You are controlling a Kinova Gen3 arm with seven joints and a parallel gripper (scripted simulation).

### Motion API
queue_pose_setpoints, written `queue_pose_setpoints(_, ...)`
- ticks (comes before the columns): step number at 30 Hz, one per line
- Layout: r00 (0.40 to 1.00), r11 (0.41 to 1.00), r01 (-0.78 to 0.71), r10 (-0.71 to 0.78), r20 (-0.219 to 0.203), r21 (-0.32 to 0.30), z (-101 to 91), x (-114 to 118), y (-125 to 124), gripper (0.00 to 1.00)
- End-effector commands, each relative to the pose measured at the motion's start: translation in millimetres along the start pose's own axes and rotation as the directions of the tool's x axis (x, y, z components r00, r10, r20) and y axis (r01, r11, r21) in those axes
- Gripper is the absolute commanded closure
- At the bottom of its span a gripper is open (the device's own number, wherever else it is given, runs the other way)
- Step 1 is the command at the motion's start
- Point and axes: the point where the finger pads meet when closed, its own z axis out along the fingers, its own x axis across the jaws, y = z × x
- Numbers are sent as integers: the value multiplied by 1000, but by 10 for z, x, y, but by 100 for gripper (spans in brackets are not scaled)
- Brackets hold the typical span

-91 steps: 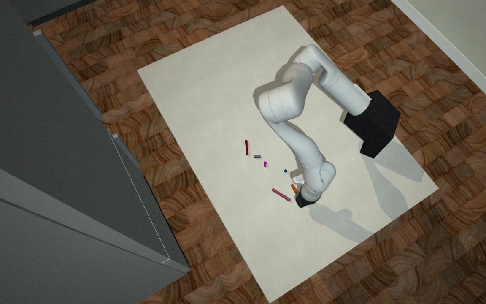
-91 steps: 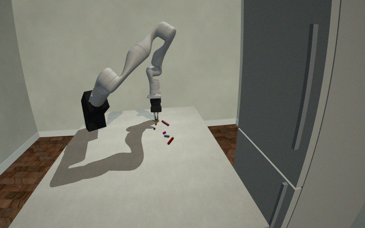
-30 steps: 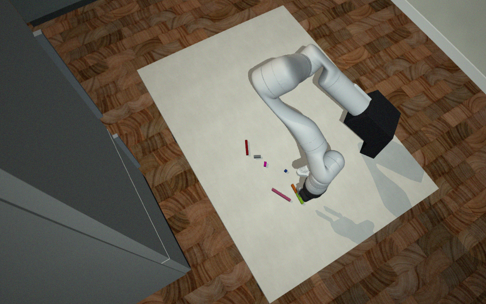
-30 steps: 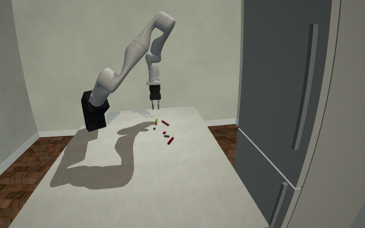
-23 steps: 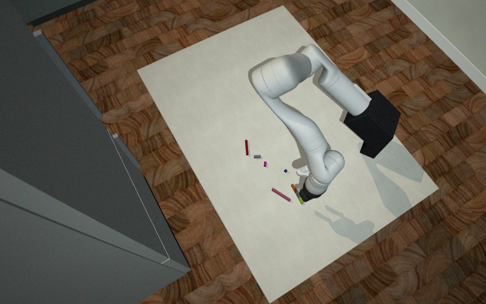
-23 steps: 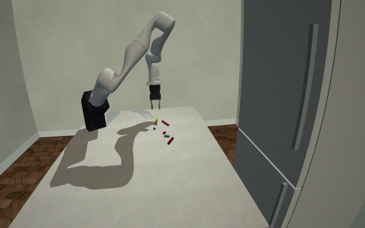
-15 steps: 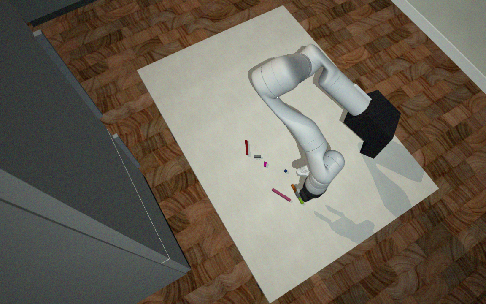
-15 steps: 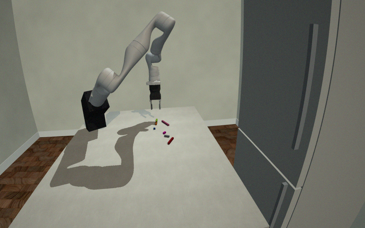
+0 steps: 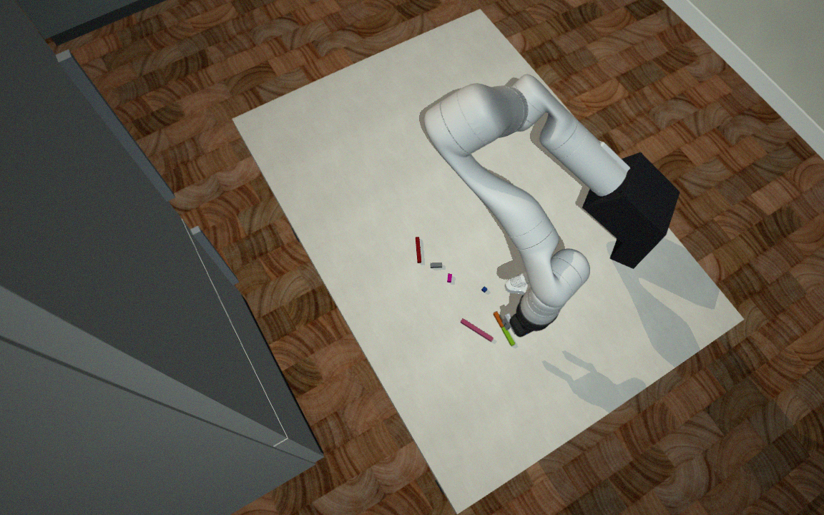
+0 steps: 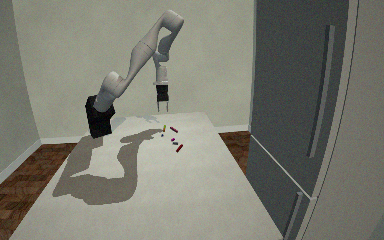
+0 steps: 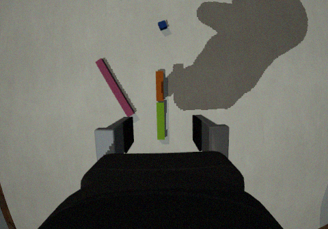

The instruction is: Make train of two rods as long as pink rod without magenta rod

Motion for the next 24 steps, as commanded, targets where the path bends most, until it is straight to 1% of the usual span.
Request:
queue_pose_setpoints(1,1000,1000,-4,5,8,-21,-211,-34,53,0)
queue_pose_setpoints(3,1000,1000,-4,5,8,-21,-322,-33,50,0)
queue_pose_setpoints(5,1000,1000,-4,5,8,-21,-322,-33,50,0)
queue_pose_setpoints(9,1000,1000,-4,5,8,-21,-511,-31,46,0)
queue_pose_setpoints(13,1000,1000,-4,5,8,-21,-622,-31,44,0)
queue_pose_setpoints(16,1000,1000,-4,5,8,-21,-651,-30,44,0)
queue_pose_setpoints(24,1000,1000,-4,5,8,-21,-653,-30,43,0)
